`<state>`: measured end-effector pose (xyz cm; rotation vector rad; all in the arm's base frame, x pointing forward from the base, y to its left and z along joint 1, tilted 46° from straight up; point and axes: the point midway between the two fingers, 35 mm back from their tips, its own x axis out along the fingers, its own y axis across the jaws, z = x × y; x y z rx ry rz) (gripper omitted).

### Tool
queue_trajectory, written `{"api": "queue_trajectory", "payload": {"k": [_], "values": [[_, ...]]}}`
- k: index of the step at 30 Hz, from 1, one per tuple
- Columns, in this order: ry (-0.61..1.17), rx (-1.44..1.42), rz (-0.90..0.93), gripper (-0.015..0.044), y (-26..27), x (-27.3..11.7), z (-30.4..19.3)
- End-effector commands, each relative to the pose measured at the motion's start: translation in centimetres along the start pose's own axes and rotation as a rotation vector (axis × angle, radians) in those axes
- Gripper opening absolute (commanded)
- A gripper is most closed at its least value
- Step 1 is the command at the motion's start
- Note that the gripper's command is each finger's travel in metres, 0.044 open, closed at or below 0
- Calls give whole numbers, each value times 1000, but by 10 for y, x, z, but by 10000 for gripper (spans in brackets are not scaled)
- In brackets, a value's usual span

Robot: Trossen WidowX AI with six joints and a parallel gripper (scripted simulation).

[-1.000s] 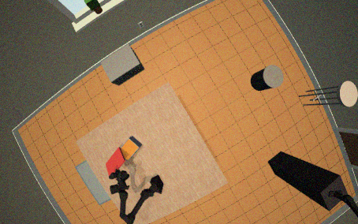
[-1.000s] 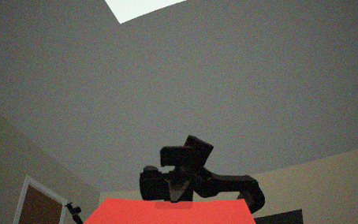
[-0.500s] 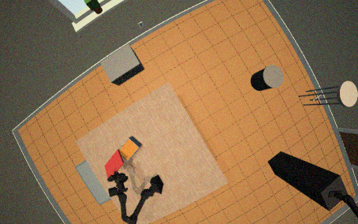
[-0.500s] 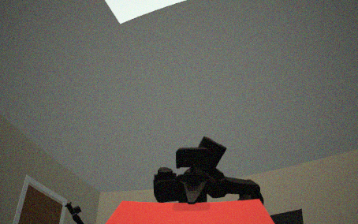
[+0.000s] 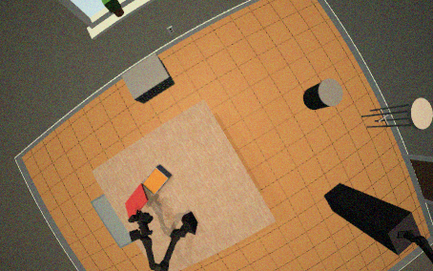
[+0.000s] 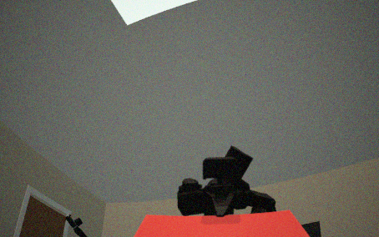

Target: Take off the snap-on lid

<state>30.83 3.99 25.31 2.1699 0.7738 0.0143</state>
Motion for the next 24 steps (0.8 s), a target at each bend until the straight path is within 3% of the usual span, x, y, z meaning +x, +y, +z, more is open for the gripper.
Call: {"api": "queue_trajectory", "payload": {"k": [1, 24], "values": [[-1, -6, 14, 0, 3, -3, -11], [1, -5, 15, 0, -1, -8, -57]]}}
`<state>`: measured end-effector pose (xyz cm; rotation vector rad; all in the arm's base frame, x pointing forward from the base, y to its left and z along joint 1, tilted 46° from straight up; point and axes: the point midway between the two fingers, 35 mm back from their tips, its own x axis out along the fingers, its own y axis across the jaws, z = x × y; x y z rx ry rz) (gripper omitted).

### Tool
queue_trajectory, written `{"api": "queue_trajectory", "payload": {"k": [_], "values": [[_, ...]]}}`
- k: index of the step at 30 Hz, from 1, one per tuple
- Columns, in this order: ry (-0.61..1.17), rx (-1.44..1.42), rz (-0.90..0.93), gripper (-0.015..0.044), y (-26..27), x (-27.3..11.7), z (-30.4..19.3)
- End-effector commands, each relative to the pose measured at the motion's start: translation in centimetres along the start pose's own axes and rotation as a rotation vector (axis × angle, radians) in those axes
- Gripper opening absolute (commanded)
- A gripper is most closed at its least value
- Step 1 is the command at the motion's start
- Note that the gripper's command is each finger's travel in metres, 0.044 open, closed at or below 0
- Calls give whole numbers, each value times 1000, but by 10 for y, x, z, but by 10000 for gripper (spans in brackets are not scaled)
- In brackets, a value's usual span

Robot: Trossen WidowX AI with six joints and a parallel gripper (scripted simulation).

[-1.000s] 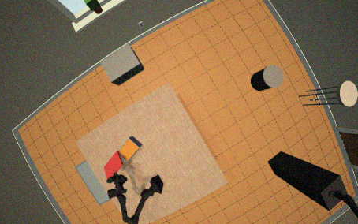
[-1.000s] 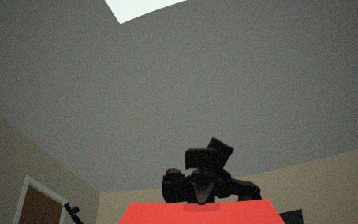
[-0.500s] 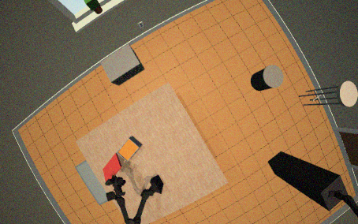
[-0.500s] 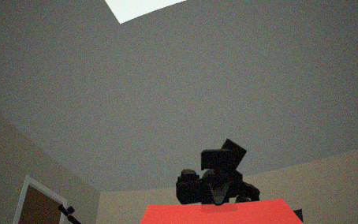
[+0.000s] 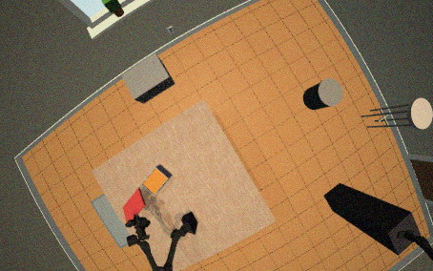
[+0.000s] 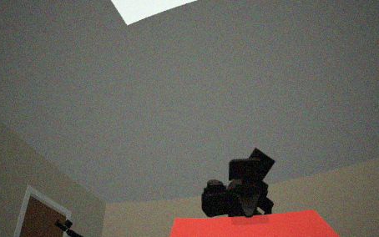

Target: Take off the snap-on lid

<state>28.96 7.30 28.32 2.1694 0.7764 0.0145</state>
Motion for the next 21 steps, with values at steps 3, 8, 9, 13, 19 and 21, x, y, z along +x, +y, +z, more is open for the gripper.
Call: {"api": "queue_trajectory", "payload": {"k": [3, 8, 9, 13, 19, 21], "values": [[0, -5, 17, 0, 3, -4, -15], [1, -5, 18, 0, 2, -5, -20], [1, -5, 18, 0, 2, -5, -20], [1, -5, 18, 0, 0, -3, -18], [1, -5, 18, 0, -6, 2, -16], [1, -5, 18, 0, -8, 4, -15]]}}
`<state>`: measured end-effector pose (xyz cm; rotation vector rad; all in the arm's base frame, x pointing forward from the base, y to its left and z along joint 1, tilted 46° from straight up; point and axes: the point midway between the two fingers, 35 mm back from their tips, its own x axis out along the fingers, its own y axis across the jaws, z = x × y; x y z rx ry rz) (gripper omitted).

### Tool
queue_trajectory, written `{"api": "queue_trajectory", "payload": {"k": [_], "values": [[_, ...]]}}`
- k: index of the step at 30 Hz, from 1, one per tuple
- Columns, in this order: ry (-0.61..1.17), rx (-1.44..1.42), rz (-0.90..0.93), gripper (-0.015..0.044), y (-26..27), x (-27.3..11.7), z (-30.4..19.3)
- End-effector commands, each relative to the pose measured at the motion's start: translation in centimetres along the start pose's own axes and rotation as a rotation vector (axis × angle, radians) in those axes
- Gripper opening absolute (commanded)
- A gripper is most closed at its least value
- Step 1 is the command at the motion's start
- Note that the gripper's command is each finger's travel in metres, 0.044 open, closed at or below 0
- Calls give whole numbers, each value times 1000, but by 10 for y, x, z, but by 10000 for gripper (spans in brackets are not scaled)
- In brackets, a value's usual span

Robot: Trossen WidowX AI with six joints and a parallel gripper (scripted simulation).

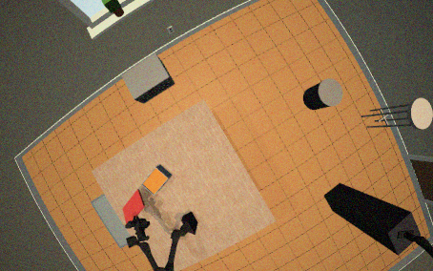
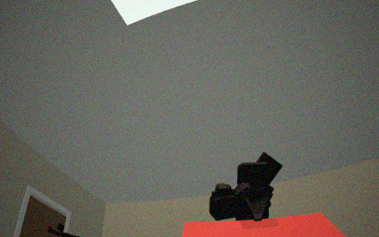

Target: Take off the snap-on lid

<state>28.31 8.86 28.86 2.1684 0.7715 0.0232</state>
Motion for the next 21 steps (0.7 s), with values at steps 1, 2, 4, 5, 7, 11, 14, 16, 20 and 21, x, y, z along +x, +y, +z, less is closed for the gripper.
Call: {"api": "queue_trajectory", "payload": {"k": [1, 2, 4, 5, 7, 11, 14, 16, 20, 21], "values": [[-2, -1, 12, 0, -2, 3, 1], [-2, -1, 12, 0, -3, 3, 1], [-2, 0, 12, 0, -4, 4, 1], [-2, 0, 13, 0, -4, 5, 1], [-2, 0, 13, 0, -6, 6, 1], [-2, 0, 13, 0, -8, 8, 1], [-2, 0, 13, 0, -10, 10, 1], [-2, 0, 13, 0, -11, 11, 1], [-2, 0, 13, 0, -13, 13, 1], [-2, 0, 13, 0, -14, 13, 1]]}}
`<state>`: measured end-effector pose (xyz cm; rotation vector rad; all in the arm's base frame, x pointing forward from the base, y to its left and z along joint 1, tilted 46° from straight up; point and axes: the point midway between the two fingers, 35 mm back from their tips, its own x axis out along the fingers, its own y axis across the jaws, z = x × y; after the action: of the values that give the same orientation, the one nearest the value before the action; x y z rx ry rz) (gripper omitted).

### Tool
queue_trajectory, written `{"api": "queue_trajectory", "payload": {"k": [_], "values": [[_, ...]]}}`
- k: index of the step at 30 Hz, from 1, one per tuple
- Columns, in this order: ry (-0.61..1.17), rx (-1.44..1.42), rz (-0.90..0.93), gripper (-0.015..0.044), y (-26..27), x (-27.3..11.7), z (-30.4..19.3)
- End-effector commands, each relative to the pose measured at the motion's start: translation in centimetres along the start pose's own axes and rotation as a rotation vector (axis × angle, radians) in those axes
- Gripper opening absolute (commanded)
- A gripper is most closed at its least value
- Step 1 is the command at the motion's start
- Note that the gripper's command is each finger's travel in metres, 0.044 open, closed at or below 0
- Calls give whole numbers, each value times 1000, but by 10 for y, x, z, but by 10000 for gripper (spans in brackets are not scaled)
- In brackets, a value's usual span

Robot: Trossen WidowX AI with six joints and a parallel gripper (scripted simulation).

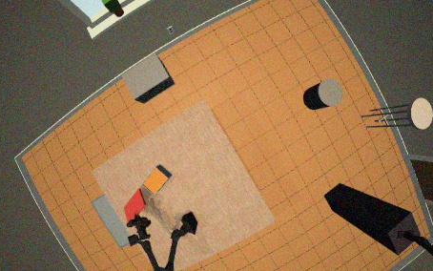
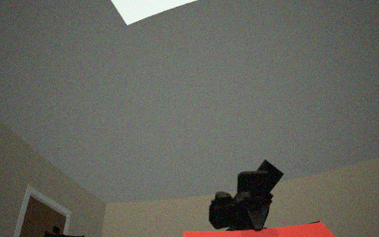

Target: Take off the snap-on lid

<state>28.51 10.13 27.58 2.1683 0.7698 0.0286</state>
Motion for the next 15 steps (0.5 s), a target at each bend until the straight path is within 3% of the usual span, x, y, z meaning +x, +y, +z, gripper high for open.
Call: {"api": "queue_trajectory", "payload": {"k": [1, 15], "values": [[-5, 2, 10, 0, 0, 2, 1], [-4, 2, 11, 0, -9, 9, 1]]}}
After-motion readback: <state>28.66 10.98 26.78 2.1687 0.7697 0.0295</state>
